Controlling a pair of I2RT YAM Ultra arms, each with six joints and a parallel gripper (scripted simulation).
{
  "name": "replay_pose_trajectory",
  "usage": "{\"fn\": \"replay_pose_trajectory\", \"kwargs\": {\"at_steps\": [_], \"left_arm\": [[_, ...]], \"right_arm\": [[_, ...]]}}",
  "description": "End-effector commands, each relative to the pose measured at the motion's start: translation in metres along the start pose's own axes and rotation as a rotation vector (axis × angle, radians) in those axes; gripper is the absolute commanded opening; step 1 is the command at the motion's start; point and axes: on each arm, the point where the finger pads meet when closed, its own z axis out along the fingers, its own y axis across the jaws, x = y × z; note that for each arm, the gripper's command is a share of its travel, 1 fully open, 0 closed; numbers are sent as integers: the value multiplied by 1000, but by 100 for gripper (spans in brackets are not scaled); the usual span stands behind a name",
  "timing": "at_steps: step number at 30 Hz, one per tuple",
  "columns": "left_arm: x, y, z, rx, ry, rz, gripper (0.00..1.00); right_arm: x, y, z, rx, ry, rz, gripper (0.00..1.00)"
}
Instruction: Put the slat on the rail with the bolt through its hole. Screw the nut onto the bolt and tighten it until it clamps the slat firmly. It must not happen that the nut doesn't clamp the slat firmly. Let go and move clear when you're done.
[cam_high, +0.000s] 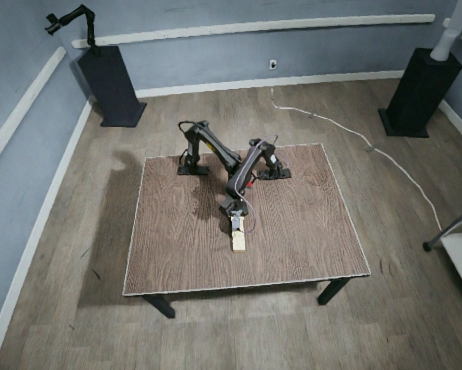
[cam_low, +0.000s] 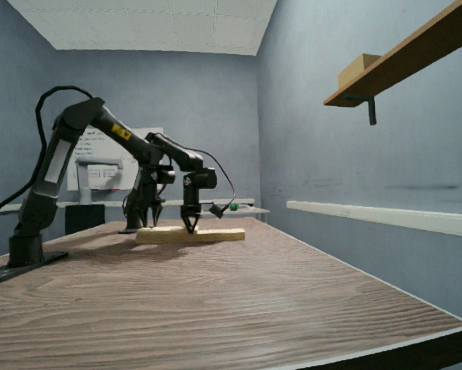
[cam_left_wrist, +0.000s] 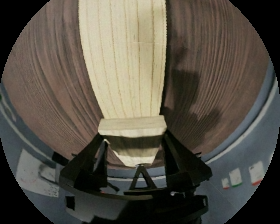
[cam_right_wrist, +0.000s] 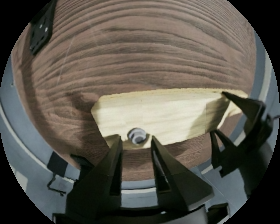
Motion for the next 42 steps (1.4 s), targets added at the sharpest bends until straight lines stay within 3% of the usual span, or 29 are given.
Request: {"fn": "replay_pose_trajectory", "kwargs": {"at_steps": [1,3,4,9,42], "left_arm": [[-2,-2,-5,10,-13,0,72],[-2,-2,-5,10,-13,0,72],[-2,-2,-5,10,-13,0,72],[-2,-2,-5,10,-13,0,72],[-2,-2,-5,10,-13,0,72]], "right_arm": [[-6,-2,-9,-6,-11,-279,34],[-6,-2,-9,-6,-11,-279,34],[-6,-2,-9,-8,-10,-393,34],[-6,-2,-9,-15,-12,-602,34],[-6,-2,-7,-20,-10,-602,34]]}}
